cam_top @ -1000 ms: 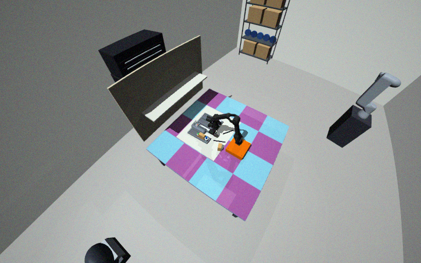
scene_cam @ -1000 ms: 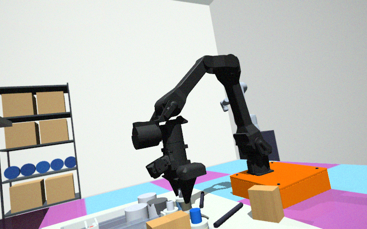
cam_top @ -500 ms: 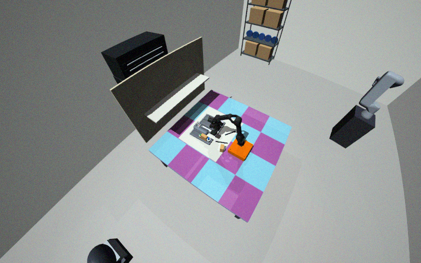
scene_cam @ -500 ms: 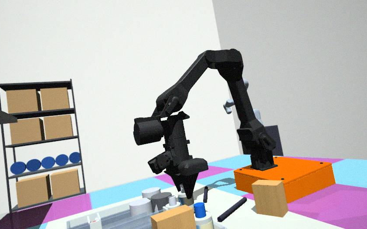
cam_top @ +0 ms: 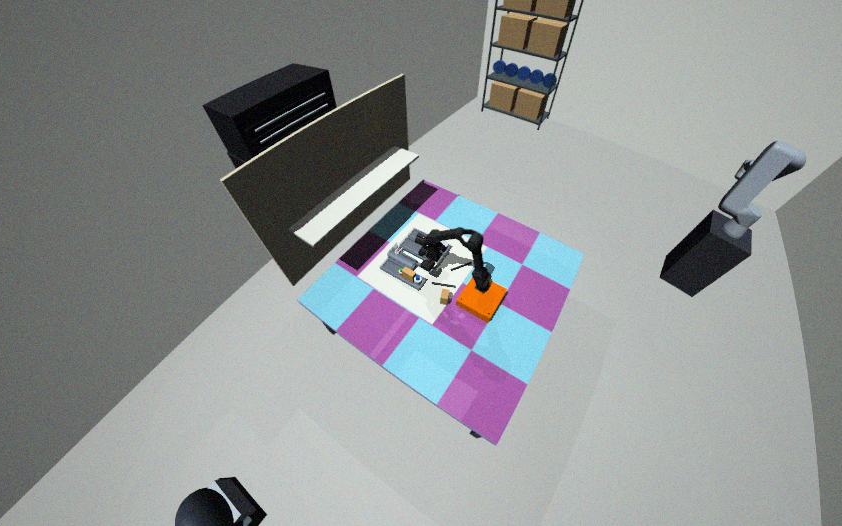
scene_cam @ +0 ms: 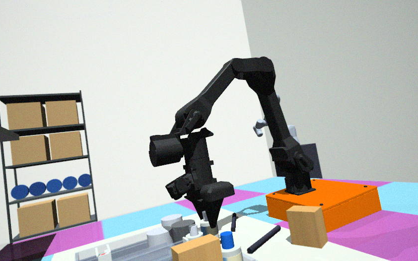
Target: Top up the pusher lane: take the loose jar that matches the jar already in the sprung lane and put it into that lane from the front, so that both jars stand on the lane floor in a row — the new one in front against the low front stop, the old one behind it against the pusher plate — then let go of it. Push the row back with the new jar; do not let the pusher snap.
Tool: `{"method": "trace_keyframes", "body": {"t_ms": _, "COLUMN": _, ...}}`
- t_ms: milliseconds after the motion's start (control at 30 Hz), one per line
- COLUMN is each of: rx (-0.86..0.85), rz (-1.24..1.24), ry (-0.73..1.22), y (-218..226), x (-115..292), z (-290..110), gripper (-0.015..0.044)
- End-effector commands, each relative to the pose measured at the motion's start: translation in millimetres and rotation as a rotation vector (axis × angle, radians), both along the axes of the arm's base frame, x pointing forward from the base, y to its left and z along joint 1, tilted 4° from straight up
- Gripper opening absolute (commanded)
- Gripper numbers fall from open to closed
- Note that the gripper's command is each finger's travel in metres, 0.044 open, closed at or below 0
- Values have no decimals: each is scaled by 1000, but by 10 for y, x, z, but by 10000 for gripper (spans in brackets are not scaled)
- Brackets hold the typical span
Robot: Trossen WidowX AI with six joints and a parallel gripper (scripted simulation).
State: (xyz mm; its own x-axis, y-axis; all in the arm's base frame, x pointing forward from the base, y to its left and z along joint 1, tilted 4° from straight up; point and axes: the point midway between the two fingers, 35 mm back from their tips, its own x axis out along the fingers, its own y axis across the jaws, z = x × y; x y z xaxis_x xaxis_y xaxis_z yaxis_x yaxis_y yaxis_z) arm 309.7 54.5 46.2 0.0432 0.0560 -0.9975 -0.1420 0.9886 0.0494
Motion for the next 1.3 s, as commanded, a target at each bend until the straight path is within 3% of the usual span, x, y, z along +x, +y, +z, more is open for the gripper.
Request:
{"method": "trace_keyframes", "body": {"t_ms": 0, "rx": 9, "rz": -2, "ry": -19, "y": 22, "x": 73, "z": 27, "gripper": 0}}
{"method": "trace_keyframes", "body": {"t_ms": 1267, "rx": 9, "rz": -2, "ry": -20, "y": 46, "x": 212, "z": 66, "gripper": 0}}
